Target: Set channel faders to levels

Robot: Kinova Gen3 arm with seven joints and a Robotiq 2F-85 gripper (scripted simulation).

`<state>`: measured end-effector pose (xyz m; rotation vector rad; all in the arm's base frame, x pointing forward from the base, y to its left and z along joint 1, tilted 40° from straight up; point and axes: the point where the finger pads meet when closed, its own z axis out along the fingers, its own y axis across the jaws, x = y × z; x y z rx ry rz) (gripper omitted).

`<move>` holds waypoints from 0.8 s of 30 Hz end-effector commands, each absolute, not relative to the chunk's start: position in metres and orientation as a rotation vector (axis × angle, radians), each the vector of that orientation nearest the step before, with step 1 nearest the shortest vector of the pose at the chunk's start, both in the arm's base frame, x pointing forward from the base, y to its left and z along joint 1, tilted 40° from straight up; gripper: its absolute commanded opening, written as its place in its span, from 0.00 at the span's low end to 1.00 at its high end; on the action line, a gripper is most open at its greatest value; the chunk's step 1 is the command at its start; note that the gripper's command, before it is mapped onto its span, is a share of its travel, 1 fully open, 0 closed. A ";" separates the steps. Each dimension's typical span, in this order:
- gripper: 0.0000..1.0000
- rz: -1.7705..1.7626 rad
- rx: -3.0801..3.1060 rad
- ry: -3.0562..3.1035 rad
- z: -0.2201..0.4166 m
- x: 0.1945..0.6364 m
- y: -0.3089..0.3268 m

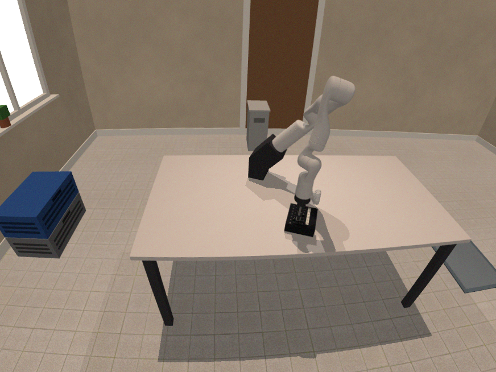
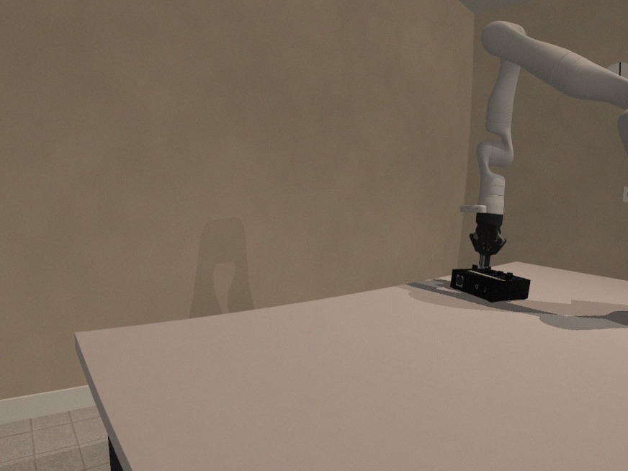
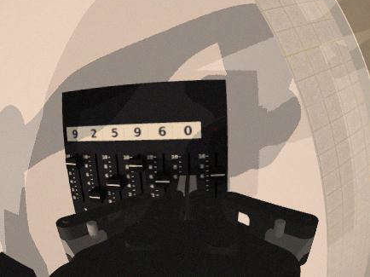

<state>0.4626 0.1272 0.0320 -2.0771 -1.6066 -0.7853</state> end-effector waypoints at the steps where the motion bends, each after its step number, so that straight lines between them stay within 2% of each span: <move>1: 0.00 -0.788 -2.080 -1.608 0.036 0.463 0.124; 24: 0.00 -0.788 -2.080 -1.608 0.062 0.456 0.103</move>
